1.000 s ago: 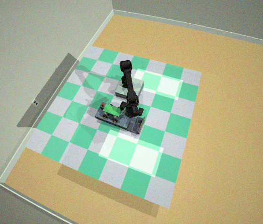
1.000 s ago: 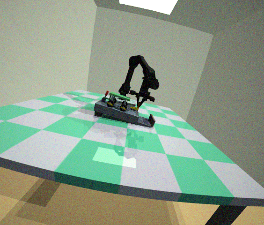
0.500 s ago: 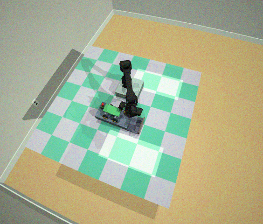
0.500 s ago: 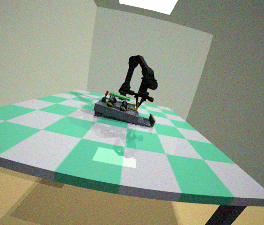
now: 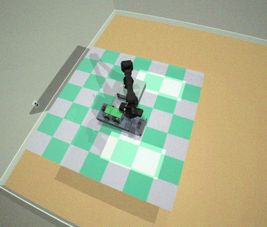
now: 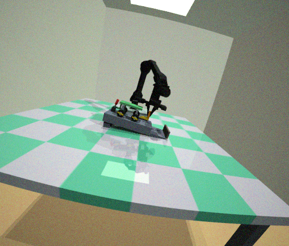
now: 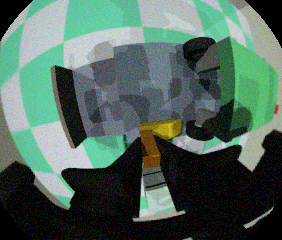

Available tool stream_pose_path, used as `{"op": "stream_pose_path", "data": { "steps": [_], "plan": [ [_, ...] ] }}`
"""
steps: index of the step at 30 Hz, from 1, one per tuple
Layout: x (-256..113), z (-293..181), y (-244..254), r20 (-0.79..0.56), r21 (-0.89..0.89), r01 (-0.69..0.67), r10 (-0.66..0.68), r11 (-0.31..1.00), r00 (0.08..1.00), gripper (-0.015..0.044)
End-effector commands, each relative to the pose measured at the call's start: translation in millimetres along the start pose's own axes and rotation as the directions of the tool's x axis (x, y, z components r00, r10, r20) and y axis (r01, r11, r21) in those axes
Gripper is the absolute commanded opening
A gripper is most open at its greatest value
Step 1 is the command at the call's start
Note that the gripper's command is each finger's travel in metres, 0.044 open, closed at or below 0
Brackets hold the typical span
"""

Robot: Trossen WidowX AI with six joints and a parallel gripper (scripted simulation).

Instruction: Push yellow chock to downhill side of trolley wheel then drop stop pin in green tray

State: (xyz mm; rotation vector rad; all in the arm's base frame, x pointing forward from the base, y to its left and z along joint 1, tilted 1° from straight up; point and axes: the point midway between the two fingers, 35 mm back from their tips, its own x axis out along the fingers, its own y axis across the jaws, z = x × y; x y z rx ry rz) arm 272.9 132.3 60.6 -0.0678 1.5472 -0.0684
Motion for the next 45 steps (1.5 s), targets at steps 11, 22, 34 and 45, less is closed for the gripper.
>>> {"op": "stream_pose_path", "data": {
  "steps": [11,22,34,45],
  "plan": [
    [-0.8,0.8,-13.7,-0.002,-0.003,0.008,-0.008,1.0,1.0,0.0],
    [-1.2,1.3,-9.6,0.0,-0.002,0.0,0.0,1.0,1.0,0.0],
    [-4.5,1.5,-9.5,0.0,-0.002,0.001,-0.001,1.0,1.0,0.019],
    [-38.7,0.3,-9.1,-0.002,-0.003,0.007,-0.007,1.0,1.0,0.019]
  ]
}}
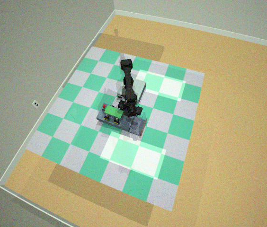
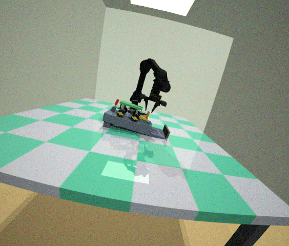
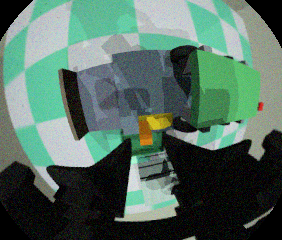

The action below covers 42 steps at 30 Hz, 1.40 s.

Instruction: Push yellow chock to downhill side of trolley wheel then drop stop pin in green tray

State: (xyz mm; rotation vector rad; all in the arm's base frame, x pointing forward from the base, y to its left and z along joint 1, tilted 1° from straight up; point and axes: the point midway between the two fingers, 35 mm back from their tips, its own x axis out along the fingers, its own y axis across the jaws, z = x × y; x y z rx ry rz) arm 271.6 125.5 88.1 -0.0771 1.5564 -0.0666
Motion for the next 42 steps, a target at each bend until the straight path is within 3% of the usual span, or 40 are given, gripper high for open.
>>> {"op": "stream_pose_path", "data": {
  "steps": [1,9,13,17,29,42],
  "plan": [
    [-14.8,0.9,0.0,0.007,0.004,0.003,-0.003,1.0,1.0,0.019],
    [-34.3,2.1,0.2,0.007,0.004,0.002,-0.002,1.0,1.0,0.019],
    [-24.7,0.8,0.6,0.002,-0.001,0.0,0.0,1.0,1.0,0.0295],
    [-38.2,24.0,-4.3,0.096,-0.04,-0.042,0.046,0.998,0.994,0.019],
    [-42.0,39.1,-60.4,0.096,-0.456,0.07,-0.03,0.887,0.995,0.019],
    [-46.6,43.6,-122.5,0.071,-0.813,0.122,-0.111,0.57,0.991,0.019]
  ]
}}
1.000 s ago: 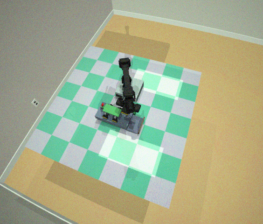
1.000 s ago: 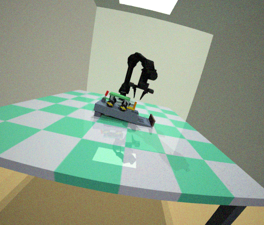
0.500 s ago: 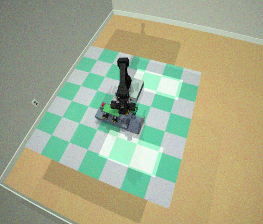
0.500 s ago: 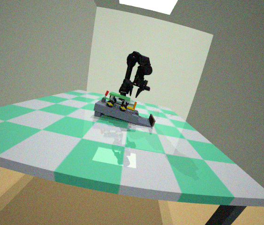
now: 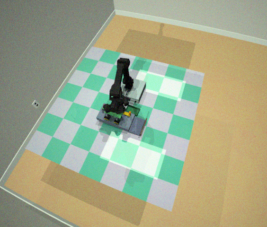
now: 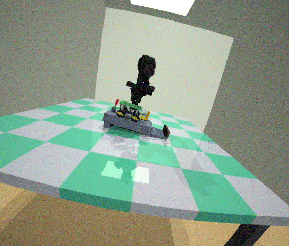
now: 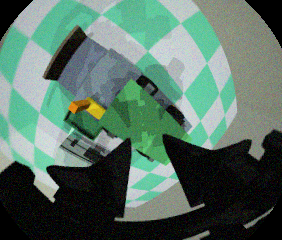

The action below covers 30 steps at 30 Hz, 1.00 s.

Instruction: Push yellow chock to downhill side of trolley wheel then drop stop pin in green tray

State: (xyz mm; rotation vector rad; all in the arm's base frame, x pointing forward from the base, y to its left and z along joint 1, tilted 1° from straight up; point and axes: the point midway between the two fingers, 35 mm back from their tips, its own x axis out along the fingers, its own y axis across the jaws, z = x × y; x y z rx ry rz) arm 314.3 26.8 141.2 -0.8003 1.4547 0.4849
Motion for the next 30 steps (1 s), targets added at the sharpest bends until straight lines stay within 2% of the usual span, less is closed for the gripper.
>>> {"op": "stream_pose_path", "data": {
  "steps": [1,8,16,30],
  "plan": [
    [-1.6,-16.9,-17.2,-0.03,-0.177,0.012,-0.017,0.984,0.999,0.019],
    [-1.8,-43.0,-37.9,-0.076,-0.425,-0.007,-0.028,0.905,0.997,0.019],
    [-2.8,-74.5,-57.7,-0.131,-0.665,-0.064,-0.032,0.744,0.991,0.019],
    [0.6,-77.4,-59.3,-0.135,-0.682,-0.07,-0.032,0.728,0.99,0.019]
  ]
}}
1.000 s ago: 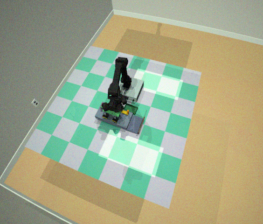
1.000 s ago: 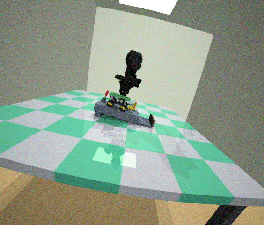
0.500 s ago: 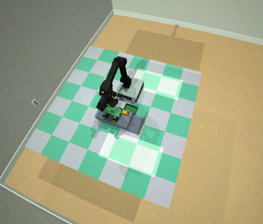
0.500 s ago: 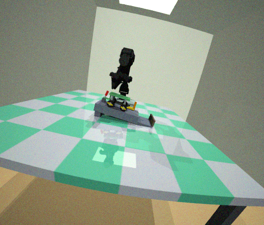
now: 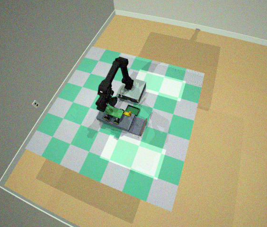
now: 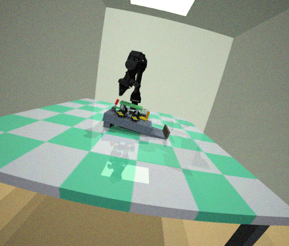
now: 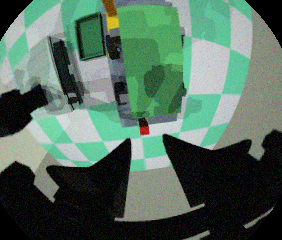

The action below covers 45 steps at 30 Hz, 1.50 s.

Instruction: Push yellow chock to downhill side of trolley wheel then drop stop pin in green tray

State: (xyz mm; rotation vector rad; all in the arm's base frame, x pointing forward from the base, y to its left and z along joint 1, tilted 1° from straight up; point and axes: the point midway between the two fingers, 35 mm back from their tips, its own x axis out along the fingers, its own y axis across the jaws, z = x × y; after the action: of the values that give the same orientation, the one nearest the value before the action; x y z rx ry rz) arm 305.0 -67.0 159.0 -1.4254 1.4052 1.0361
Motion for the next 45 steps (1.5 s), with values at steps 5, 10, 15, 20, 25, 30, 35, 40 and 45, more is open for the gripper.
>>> {"op": "stream_pose_path", "data": {
  "steps": [5,10,15,20,25,30,35,40,45],
  "plan": [
    [10.6,-1.1,0.0,-0.006,-0.008,-0.001,0.001,1.0,1.0,0.019],
    [17.8,-1.2,-0.2,-0.006,-0.008,-0.001,0.001,1.0,1.0,0.019],
    [25.0,-1.5,0.1,-0.006,-0.008,-0.001,0.001,1.0,1.0,0.019],
    [29.1,-1.7,0.4,-0.006,-0.008,-0.001,0.001,1.0,1.0,0.019],
    [29.1,-1.7,0.4,-0.006,-0.008,-0.001,0.001,1.0,1.0,0.019],
    [33.9,-1.6,0.0,-0.007,-0.008,-0.001,0.001,1.0,1.0,0.019],
    [41.2,-1.6,-0.8,-0.007,-0.008,-0.001,0.001,1.0,1.0,0.019],
    [47.9,-1.7,-1.2,-0.007,-0.008,-0.001,0.001,1.0,1.0,0.019],
    [54.5,-1.8,-1.3,-0.007,-0.008,-0.001,0.001,1.0,1.0,0.019]
  ]
}}
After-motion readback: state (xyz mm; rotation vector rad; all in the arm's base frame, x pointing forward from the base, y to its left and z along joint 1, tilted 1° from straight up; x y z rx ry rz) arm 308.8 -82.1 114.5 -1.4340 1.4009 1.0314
